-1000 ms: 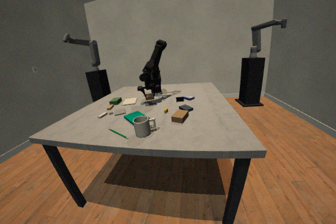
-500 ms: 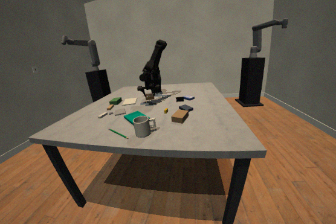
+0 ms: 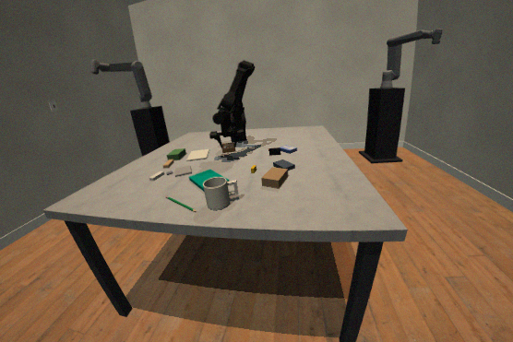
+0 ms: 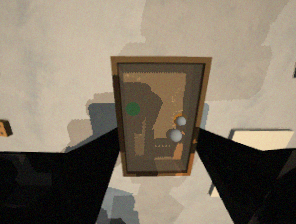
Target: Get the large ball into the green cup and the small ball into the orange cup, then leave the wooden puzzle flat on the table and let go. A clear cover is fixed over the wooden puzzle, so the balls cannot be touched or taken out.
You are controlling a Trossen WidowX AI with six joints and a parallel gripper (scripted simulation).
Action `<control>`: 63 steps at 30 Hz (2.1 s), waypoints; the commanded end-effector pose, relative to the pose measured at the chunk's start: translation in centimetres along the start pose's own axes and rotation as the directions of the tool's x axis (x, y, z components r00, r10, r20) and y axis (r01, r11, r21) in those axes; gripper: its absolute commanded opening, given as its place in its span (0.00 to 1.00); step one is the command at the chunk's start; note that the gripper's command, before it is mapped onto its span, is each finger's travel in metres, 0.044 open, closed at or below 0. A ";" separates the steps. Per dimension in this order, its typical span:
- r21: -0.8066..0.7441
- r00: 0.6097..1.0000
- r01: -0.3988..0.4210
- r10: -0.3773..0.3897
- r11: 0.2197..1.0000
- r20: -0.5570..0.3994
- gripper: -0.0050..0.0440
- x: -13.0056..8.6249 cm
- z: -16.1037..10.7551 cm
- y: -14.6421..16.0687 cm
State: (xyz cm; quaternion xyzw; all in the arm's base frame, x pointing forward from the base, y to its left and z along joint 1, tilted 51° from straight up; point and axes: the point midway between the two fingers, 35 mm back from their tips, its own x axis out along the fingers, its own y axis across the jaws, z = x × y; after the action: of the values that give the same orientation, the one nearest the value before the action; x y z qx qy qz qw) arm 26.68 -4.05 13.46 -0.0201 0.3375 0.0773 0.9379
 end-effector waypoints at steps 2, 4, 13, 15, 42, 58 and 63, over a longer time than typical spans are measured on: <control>0.003 1.000 0.005 -0.005 1.000 -0.002 0.10 0.0 0.0 -0.1; 0.003 1.000 0.005 -0.005 1.000 -0.002 0.10 0.0 0.0 -0.1; 0.003 1.000 0.005 -0.005 1.000 -0.002 0.10 0.0 0.0 -0.1; 0.003 1.000 0.005 -0.005 1.000 -0.002 0.10 0.0 0.0 -0.1; 0.003 1.000 -0.004 0.004 1.000 -0.007 0.10 0.0 0.0 -0.1; 0.003 1.000 -0.007 0.007 1.000 -0.002 0.10 0.0 0.0 -0.1; 0.003 1.000 -0.009 0.009 1.000 0.001 0.10 0.0 0.0 -0.1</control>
State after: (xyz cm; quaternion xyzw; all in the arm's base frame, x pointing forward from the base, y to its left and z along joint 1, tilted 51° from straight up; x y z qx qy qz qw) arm 26.64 -4.17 13.45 -0.0165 0.3398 0.0783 0.9371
